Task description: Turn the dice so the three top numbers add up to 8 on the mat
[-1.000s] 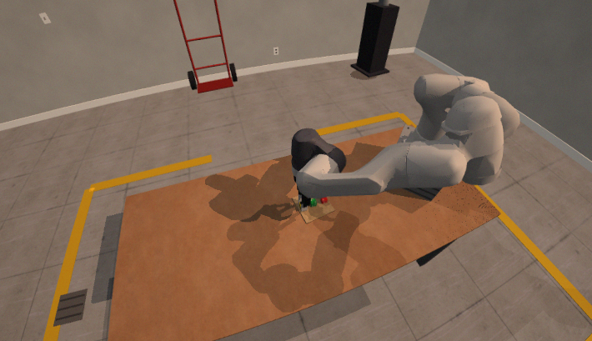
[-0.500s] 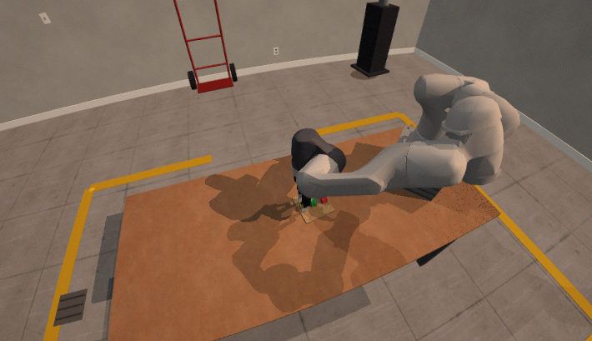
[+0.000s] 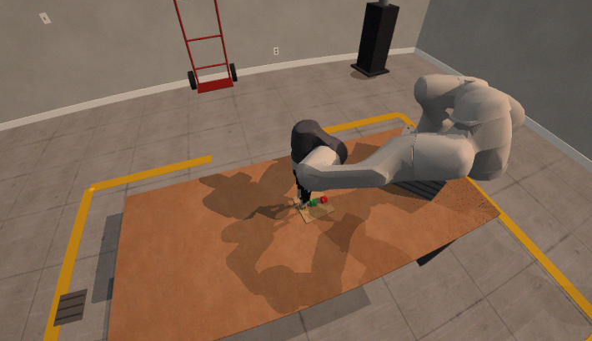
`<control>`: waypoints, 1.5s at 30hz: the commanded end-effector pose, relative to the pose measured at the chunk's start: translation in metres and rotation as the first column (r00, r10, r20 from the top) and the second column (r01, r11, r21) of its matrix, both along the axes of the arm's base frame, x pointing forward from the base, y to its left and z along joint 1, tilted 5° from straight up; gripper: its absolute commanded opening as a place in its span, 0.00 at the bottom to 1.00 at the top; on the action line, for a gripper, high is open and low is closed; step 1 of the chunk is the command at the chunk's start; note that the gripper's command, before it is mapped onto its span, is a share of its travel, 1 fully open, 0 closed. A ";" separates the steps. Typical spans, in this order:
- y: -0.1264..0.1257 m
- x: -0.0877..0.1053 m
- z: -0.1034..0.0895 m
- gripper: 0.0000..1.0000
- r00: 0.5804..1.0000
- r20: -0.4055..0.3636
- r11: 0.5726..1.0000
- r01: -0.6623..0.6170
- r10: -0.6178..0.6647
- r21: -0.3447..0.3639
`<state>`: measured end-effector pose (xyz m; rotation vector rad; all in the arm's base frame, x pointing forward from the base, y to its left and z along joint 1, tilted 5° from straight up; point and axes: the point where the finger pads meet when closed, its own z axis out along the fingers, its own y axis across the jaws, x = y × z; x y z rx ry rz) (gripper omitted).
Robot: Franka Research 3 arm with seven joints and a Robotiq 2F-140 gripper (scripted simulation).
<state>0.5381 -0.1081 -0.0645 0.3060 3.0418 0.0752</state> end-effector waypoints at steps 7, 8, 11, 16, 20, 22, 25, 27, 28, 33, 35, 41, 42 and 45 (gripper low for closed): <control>0.000 -0.006 0.044 0.25 1.000 -0.008 1.000 0.001 -0.001 0.005; 0.000 -0.006 0.048 0.25 1.000 -0.008 1.000 0.001 -0.001 0.005; 0.000 -0.007 0.054 0.25 1.000 -0.008 1.000 0.001 -0.001 0.005; 0.000 -0.007 0.056 0.25 1.000 -0.008 1.000 0.001 -0.001 0.005; 0.000 -0.007 0.056 1.00 1.000 -0.008 1.000 0.001 -0.001 0.005; 0.000 -0.007 0.056 1.00 1.000 -0.008 1.000 0.001 -0.001 0.005; 0.000 -0.007 0.056 1.00 1.000 -0.008 1.000 0.001 -0.001 0.005; 0.000 -0.007 0.056 1.00 1.000 -0.008 1.000 0.001 -0.001 0.005; 0.000 -0.007 0.056 1.00 1.000 -0.008 1.000 0.001 -0.001 0.005; 0.000 -0.007 0.056 1.00 1.000 -0.008 1.000 0.001 -0.001 0.005; 0.000 -0.007 0.056 1.00 1.000 -0.008 1.000 0.001 -0.001 0.005; 0.000 -0.007 0.057 1.00 1.000 -0.008 1.000 0.001 -0.001 0.005; 0.000 -0.007 0.058 1.00 1.000 -0.008 1.000 0.001 -0.001 0.005; 0.000 -0.007 0.064 1.00 1.000 -0.008 1.000 0.001 -0.001 0.005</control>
